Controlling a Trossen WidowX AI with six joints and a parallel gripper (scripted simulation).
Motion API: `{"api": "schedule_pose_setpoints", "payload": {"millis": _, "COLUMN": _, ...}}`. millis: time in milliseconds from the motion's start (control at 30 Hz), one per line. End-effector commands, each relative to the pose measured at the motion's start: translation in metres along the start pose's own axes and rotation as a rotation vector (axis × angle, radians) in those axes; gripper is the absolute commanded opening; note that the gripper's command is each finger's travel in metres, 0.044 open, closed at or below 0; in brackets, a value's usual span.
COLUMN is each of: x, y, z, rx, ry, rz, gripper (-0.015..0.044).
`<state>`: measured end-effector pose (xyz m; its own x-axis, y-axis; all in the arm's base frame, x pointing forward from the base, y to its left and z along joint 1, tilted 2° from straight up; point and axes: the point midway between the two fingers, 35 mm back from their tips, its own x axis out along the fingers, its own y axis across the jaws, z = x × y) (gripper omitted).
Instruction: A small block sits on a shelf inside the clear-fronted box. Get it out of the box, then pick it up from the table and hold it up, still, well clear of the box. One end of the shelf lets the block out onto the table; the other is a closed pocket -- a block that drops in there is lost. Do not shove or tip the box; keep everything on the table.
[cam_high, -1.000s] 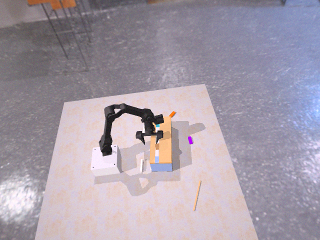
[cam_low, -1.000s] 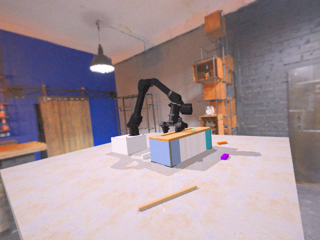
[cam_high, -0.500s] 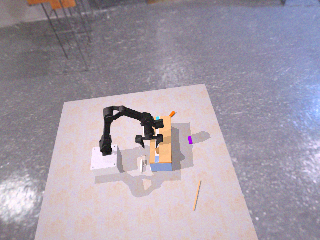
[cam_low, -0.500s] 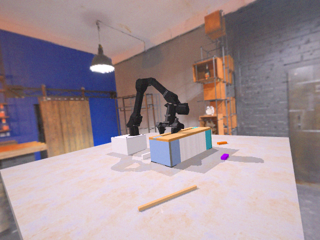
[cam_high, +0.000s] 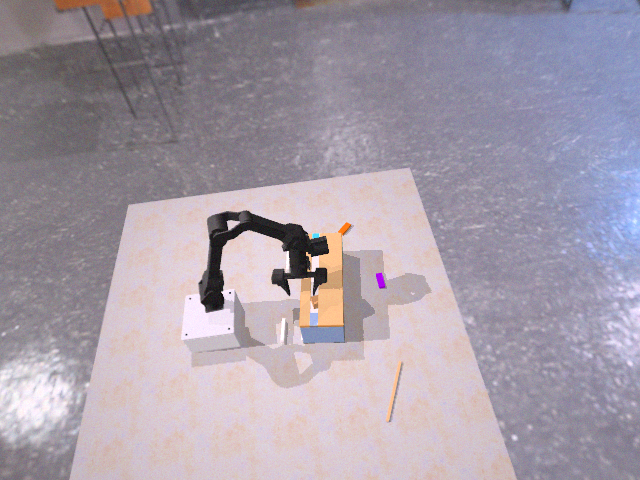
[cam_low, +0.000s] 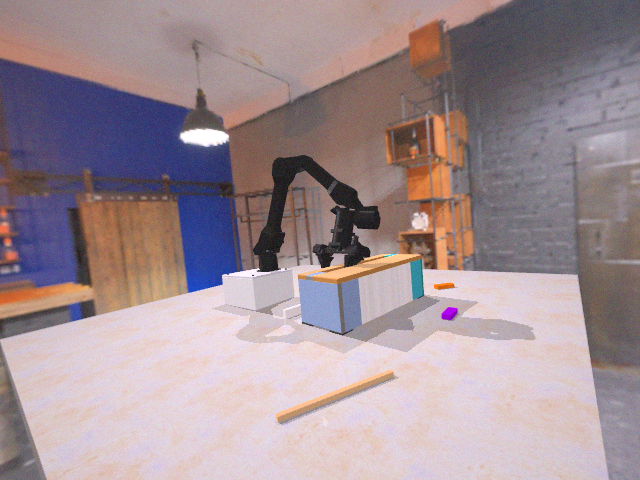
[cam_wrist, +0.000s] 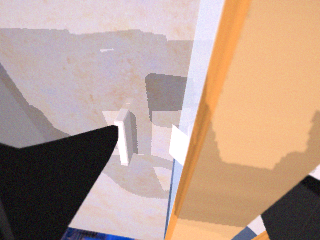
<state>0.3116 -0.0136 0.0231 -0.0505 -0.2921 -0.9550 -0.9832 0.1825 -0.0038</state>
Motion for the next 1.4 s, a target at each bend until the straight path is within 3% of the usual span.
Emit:
{"api": "schedule_pose_setpoints", "payload": {"millis": 0, "x": 0.001, "y": -0.001, "z": -0.004, "rx": -0.003, "ry": 0.000, "rz": -0.004, "gripper": 0.0400}}
{"api": "schedule_pose_setpoints", "payload": {"millis": 1367, "x": 0.015, "y": -0.001, "z": -0.043, "rx": -0.003, "ry": 0.004, "rz": -0.004, "gripper": 0.0400}}
